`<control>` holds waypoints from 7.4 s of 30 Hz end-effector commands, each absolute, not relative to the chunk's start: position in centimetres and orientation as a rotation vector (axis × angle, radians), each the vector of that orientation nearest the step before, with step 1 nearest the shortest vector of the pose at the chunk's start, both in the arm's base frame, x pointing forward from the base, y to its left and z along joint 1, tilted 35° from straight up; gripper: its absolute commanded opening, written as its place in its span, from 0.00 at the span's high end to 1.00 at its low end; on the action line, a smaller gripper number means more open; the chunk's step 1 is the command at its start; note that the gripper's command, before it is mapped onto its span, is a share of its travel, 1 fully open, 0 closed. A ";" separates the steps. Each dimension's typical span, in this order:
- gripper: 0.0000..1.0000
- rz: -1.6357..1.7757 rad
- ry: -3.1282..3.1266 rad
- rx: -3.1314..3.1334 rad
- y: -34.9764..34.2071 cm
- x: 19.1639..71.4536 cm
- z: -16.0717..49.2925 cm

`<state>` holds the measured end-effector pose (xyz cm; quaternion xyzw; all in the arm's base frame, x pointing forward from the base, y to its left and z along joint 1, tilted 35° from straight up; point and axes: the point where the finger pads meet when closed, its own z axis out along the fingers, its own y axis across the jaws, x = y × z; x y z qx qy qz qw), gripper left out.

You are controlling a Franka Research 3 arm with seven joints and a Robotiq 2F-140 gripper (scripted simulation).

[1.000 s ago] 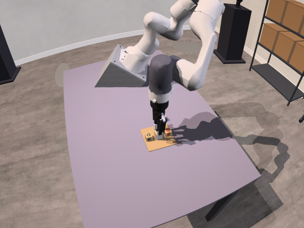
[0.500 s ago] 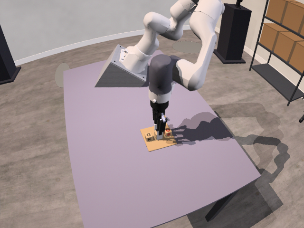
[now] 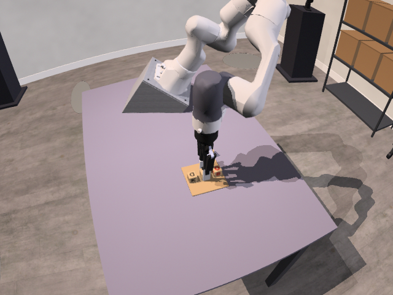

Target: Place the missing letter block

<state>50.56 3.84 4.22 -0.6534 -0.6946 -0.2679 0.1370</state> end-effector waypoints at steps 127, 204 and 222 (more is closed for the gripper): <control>0.72 -0.780 -2.017 -1.887 4.2 50.8 4.1; 0.00 -0.781 -2.017 -1.887 -2.9 48.7 14.6; 0.00 -0.781 -2.017 -1.887 -4.7 48.1 17.3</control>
